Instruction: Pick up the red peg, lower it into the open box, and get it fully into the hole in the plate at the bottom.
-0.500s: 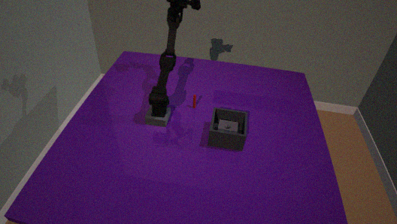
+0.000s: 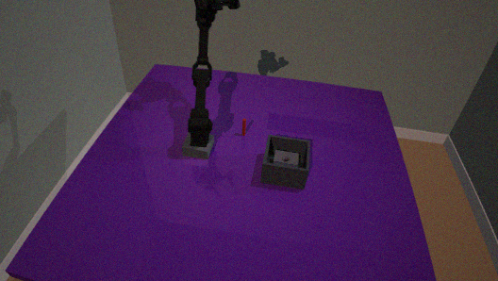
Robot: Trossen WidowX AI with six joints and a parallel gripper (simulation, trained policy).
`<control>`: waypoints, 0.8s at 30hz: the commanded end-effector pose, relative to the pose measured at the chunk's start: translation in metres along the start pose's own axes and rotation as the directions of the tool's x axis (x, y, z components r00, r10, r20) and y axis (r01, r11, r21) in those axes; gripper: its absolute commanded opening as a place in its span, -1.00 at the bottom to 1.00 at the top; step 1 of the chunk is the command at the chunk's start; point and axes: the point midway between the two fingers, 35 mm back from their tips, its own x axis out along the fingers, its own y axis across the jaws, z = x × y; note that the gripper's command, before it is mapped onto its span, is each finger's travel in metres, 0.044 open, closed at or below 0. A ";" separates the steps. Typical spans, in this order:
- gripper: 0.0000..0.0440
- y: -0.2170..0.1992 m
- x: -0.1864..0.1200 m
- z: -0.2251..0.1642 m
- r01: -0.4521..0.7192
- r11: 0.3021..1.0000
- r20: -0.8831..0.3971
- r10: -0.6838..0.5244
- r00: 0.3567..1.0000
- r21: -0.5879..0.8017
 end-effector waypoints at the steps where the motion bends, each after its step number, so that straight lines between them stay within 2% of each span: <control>1: 1.00 -0.030 0.017 -0.015 0.022 0.992 -0.103 -0.010 0.995 0.123; 13: 1.00 -0.094 0.055 -0.069 0.120 0.914 -0.378 0.039 0.925 0.387; 24: 1.00 -0.130 0.085 -0.135 0.254 0.816 -0.620 0.156 0.769 0.520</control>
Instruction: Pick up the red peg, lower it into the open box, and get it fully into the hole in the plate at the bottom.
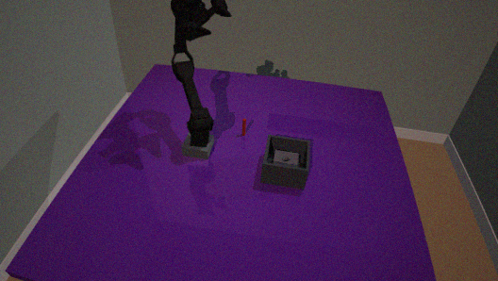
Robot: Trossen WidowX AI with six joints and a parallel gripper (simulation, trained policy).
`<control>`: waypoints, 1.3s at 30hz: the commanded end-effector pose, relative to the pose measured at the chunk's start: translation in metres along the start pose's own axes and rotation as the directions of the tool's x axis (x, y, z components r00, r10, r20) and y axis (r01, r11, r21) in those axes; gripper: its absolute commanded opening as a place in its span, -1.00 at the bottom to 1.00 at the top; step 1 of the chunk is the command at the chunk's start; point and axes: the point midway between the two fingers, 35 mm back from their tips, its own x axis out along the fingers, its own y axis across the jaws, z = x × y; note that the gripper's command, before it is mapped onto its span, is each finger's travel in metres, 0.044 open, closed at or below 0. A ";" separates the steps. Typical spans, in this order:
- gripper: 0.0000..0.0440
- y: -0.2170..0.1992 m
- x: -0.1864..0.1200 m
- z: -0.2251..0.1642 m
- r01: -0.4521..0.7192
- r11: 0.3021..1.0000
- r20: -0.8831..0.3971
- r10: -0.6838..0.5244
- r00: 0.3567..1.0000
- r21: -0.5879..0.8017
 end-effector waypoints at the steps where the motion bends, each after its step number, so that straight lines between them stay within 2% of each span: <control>1: 1.00 -0.022 0.025 -0.010 0.033 0.996 -0.137 -0.022 0.990 0.078; 8: 1.00 -0.049 0.061 -0.031 0.091 0.984 -0.352 -0.032 0.935 0.153; 14: 1.00 -0.065 0.089 -0.058 0.152 0.973 -0.531 -0.037 0.847 0.174; 27: 1.00 -0.078 0.134 -0.137 0.285 0.955 -0.829 -0.092 0.552 0.084; 39: 1.00 -0.070 0.141 -0.217 0.319 0.941 -0.932 -0.208 0.297 -0.108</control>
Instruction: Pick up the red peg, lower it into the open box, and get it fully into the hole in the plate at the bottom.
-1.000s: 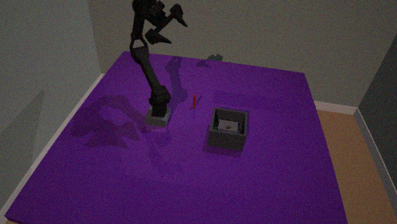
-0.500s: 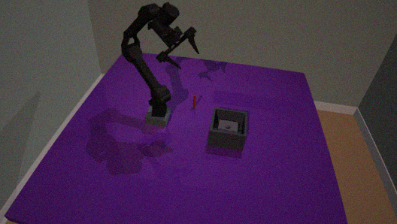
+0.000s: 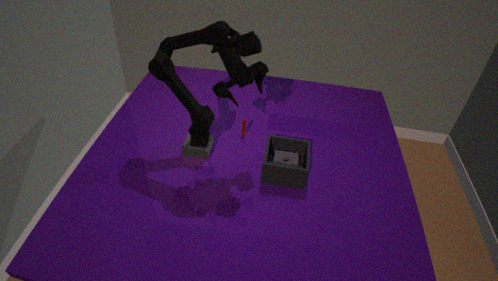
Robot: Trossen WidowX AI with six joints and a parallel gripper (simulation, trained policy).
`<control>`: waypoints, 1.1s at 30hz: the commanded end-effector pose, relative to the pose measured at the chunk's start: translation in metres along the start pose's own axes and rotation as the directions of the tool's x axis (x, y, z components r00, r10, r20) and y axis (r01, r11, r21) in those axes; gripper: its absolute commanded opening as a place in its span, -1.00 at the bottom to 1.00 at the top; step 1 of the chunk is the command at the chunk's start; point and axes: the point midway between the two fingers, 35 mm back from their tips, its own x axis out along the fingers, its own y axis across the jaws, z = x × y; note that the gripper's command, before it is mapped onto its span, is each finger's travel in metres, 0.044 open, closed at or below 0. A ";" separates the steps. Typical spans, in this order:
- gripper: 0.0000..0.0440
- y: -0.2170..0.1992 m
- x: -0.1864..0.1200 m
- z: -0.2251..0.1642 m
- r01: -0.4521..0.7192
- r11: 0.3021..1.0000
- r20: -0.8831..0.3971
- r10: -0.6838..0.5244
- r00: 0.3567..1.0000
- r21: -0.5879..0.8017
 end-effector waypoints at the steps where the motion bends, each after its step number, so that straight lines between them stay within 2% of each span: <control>1: 1.00 0.003 0.027 -0.015 0.080 0.997 -0.066 -0.081 0.995 -0.023; 9: 1.00 0.007 0.066 -0.048 0.195 0.978 -0.135 -0.203 0.970 -0.068; 19: 1.00 0.004 0.107 -0.093 0.308 0.946 -0.161 -0.321 0.933 -0.102; 33: 1.00 -0.007 0.165 -0.139 0.332 0.935 -0.162 -0.350 0.923 -0.124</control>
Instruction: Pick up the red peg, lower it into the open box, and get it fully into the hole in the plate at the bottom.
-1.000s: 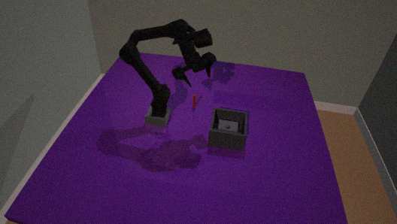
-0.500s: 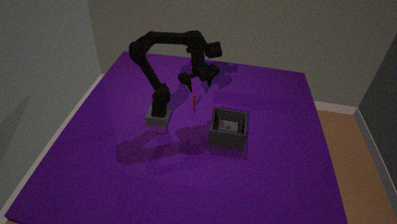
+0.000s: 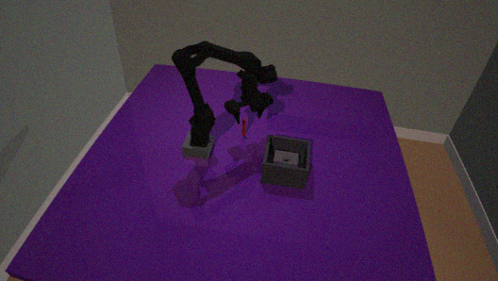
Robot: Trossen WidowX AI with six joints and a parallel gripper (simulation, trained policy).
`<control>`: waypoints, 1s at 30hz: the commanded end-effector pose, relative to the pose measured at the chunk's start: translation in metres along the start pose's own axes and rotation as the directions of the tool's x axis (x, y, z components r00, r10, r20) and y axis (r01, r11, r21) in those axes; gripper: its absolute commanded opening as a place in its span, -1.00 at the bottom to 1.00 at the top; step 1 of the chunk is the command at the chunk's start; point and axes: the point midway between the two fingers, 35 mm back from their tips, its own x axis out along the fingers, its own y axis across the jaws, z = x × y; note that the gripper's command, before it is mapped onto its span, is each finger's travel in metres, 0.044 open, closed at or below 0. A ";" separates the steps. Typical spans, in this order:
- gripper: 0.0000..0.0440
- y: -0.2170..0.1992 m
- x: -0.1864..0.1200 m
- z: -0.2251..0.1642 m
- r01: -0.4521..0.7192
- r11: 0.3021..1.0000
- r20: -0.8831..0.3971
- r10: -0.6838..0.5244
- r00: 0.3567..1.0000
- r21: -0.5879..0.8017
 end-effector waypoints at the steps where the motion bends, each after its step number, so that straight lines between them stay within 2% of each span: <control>1: 1.00 0.001 0.024 -0.008 0.004 1.000 0.004 -0.004 1.000 -0.003; 10: 1.00 0.005 0.064 -0.019 -0.044 0.999 0.001 0.044 0.999 0.005; 13: 0.89 0.004 0.073 -0.021 -0.048 0.999 -0.004 0.048 0.999 0.018; 16: 0.60 0.000 0.078 -0.023 -0.034 0.999 -0.016 0.034 0.999 0.033; 29: -0.94 -0.003 0.077 -0.027 0.005 1.000 -0.108 -0.002 0.994 0.029; 30: -1.00 -0.003 0.076 -0.027 0.005 1.000 -0.115 -0.002 0.993 0.028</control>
